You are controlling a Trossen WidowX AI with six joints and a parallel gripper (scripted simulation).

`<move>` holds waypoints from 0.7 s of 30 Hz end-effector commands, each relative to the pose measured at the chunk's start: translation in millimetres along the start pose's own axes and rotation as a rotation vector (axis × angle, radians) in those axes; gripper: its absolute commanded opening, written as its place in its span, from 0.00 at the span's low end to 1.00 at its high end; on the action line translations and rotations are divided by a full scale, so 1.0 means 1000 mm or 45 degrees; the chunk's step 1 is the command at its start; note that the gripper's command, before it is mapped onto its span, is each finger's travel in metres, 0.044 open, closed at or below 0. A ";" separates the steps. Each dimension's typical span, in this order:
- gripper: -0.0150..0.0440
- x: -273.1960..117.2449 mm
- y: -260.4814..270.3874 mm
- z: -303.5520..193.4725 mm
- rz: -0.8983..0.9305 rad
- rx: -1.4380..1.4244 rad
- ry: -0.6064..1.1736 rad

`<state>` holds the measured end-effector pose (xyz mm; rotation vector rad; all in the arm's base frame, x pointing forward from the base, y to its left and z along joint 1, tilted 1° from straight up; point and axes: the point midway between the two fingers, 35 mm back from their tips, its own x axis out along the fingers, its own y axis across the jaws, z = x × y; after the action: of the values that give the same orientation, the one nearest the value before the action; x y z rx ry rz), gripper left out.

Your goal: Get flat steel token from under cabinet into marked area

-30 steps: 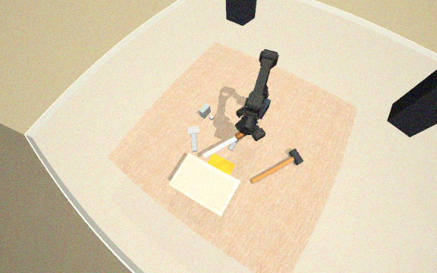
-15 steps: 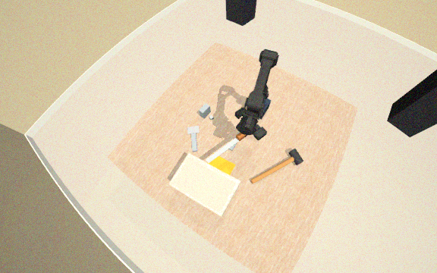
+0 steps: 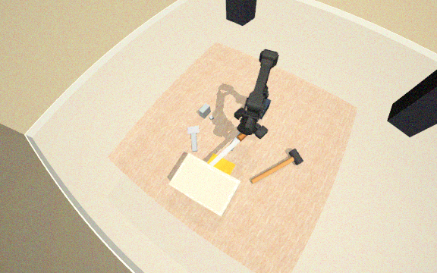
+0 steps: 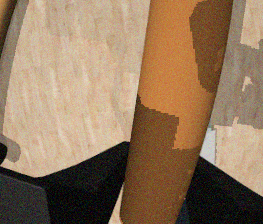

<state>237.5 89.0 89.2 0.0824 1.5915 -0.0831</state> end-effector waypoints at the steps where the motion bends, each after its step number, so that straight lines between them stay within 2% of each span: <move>1: 0.25 -0.001 0.002 0.003 0.008 -0.043 -0.026; 21: 0.25 0.023 0.006 -0.004 0.009 -0.075 -0.026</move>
<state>232.7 93.2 69.6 0.0467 1.5827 -0.0411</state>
